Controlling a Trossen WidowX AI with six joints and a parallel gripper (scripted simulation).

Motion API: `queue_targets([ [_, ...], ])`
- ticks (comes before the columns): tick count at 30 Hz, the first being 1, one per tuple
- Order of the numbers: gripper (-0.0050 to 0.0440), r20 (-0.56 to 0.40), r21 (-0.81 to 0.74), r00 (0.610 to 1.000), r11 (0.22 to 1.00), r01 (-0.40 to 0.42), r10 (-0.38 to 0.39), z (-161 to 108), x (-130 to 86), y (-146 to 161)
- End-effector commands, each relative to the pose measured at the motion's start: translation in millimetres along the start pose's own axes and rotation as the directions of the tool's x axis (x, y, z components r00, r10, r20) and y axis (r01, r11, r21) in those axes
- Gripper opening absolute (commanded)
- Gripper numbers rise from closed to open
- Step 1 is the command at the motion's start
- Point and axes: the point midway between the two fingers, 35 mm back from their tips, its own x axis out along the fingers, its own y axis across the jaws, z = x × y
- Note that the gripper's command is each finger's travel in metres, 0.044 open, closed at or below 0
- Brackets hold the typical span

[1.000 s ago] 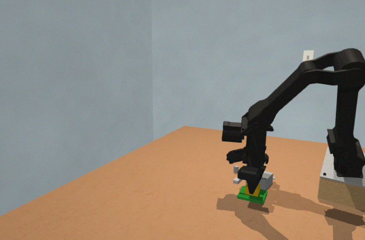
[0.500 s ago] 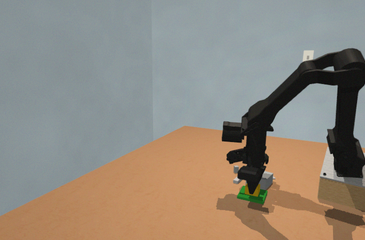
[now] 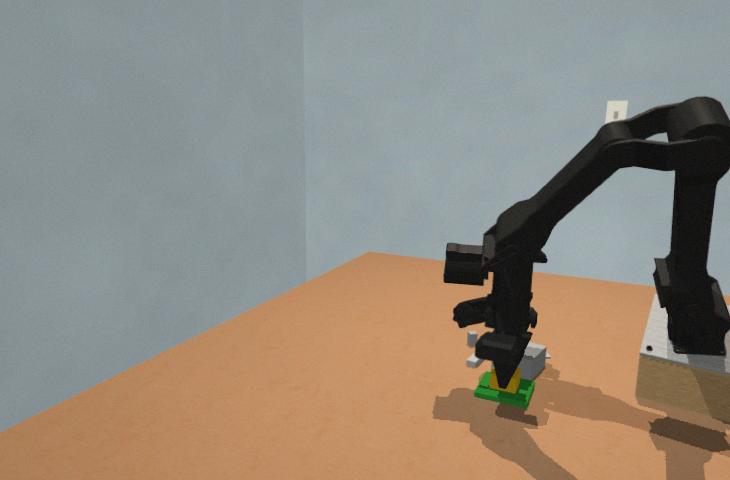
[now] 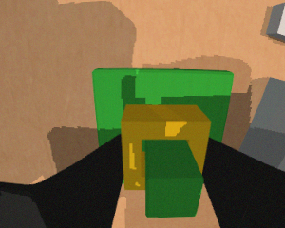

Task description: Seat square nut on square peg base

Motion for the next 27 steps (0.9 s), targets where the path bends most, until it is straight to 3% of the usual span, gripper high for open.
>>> queue_targets([
  [1,0.0000,0.000,0.000,1.000,1.000,0.000,0.000,0.0,-0.1,0.0],
  [5,0.0000,0.000,0.000,1.000,1.000,0.000,0.000,0.0,-0.1,0.0],
  [16,0.0260,0.000,0.000,1.000,1.000,0.000,0.000,0.0,-0.1,0.0],
  [27,0.0260,0.000,0.000,1.000,1.000,0.000,0.000,0.0,-0.1,0.0],
])
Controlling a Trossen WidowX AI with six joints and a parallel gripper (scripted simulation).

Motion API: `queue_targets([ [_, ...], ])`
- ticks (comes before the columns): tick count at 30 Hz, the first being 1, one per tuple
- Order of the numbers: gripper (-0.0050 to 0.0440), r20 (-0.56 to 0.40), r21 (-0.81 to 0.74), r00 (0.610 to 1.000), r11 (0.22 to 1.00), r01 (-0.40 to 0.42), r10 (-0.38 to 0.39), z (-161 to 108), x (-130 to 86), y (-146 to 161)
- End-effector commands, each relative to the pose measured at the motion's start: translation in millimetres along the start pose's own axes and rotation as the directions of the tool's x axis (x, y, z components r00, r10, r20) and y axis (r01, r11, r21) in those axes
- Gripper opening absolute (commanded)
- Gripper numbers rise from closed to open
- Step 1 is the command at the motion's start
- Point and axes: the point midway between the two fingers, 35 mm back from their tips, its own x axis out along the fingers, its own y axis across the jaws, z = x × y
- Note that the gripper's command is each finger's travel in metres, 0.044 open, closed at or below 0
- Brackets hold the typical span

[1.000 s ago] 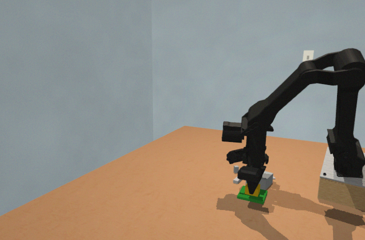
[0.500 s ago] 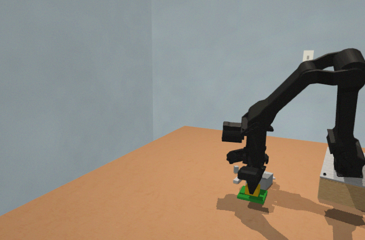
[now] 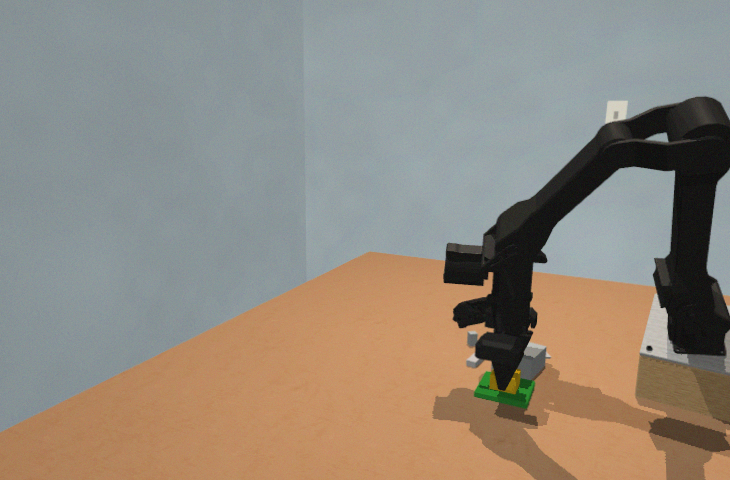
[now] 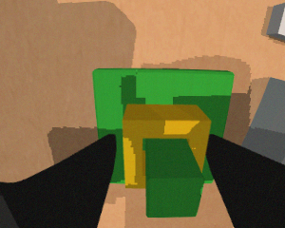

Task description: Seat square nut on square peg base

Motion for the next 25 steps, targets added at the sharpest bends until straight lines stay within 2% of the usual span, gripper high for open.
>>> queue_targets([
  [1,0.0260,0.001,0.001,1.000,1.000,-0.001,0.001,0.1,-0.2,-0.2],
  [10,0.0260,0.000,0.001,1.000,1.000,-0.001,0.001,0.8,-3.0,-0.4],
  [11,0.0260,0.000,0.002,1.000,1.000,0.001,-0.001,2.6,-11.5,-0.9],
  [14,0.0260,0.042,-0.022,0.999,1.000,0.001,0.000,16.2,-59.2,-1.8],
  [17,0.0260,0.043,-0.022,0.999,1.000,0.002,-0.001,14.5,-85.2,-1.9],
  [21,0.0260,0.009,0.001,1.000,1.000,-0.001,0.001,13.4,-107.8,-3.2],
  [25,0.0260,0.001,0.007,1.000,1.000,-0.002,0.002,14.5,-110.8,-3.8],
])
